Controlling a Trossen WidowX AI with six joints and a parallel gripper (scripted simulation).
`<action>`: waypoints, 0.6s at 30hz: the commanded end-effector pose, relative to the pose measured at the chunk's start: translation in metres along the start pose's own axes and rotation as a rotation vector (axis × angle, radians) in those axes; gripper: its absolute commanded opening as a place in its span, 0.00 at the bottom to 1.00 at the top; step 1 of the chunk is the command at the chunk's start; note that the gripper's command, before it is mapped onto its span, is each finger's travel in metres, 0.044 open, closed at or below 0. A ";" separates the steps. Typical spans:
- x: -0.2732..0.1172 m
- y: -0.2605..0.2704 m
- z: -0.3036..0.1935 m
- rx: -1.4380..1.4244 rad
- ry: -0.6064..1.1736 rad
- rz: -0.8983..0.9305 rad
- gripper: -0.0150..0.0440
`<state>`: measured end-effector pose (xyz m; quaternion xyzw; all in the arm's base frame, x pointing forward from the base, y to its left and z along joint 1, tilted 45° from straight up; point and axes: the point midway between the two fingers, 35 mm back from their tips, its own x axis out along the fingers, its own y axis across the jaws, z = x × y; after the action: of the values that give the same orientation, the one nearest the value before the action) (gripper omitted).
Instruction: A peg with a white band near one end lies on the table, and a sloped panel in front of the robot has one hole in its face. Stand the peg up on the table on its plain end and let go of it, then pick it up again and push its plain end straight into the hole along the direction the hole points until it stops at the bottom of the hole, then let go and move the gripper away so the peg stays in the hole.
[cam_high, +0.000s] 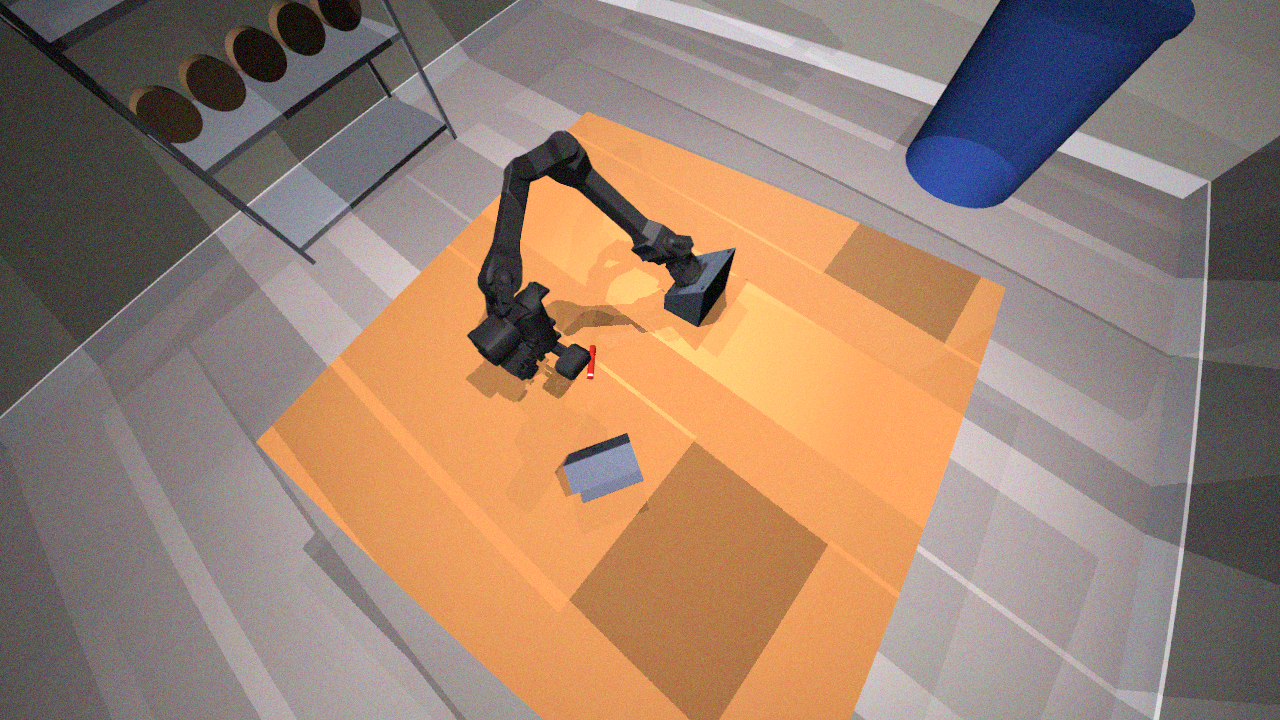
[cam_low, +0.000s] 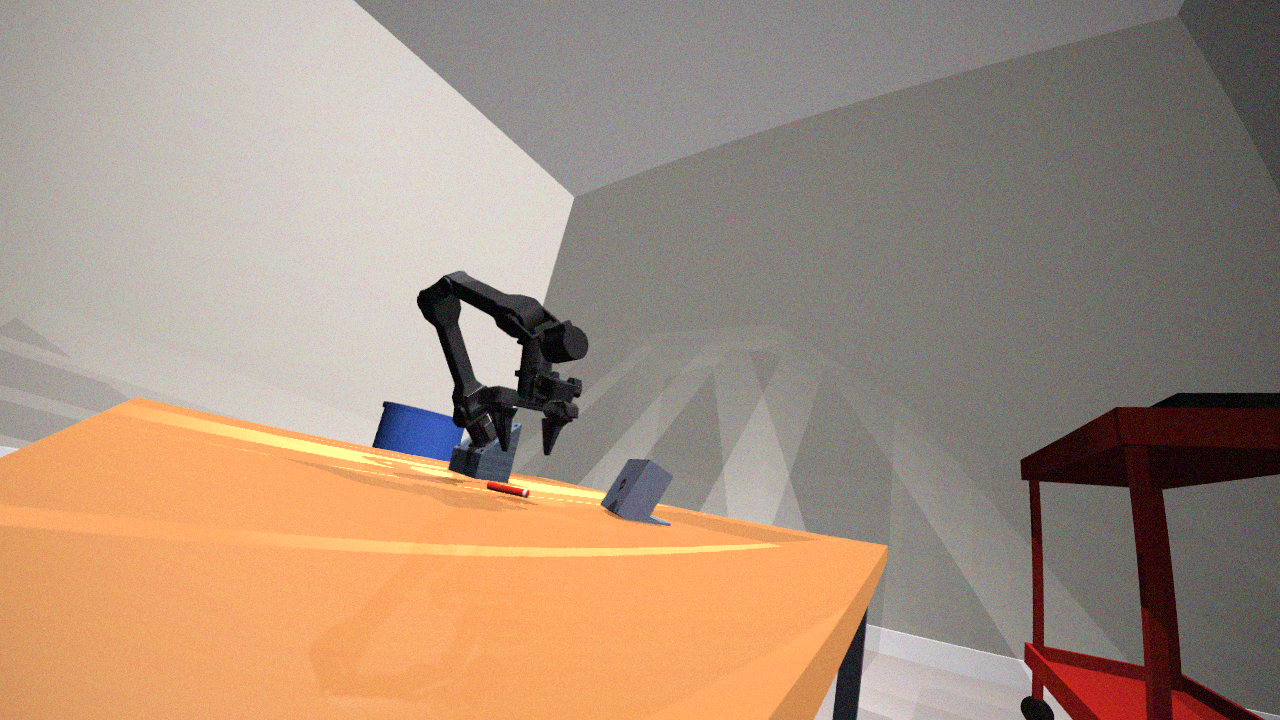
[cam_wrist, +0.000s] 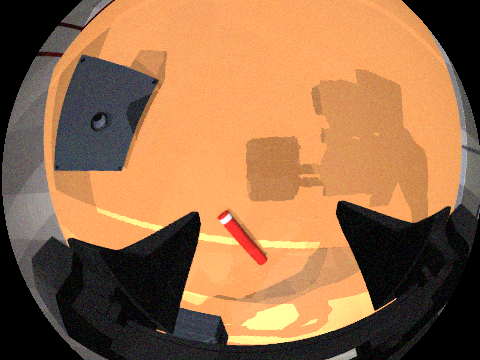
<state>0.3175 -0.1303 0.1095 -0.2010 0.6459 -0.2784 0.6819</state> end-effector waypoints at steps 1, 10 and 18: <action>0.002 0.012 -0.009 -0.119 0.033 -0.014 1.00; 0.001 0.039 -0.030 -0.420 0.092 -0.044 1.00; -0.001 0.050 -0.041 -0.570 0.122 -0.061 1.00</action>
<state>0.2857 -0.0874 0.0770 -0.3794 0.7270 -0.1224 0.5591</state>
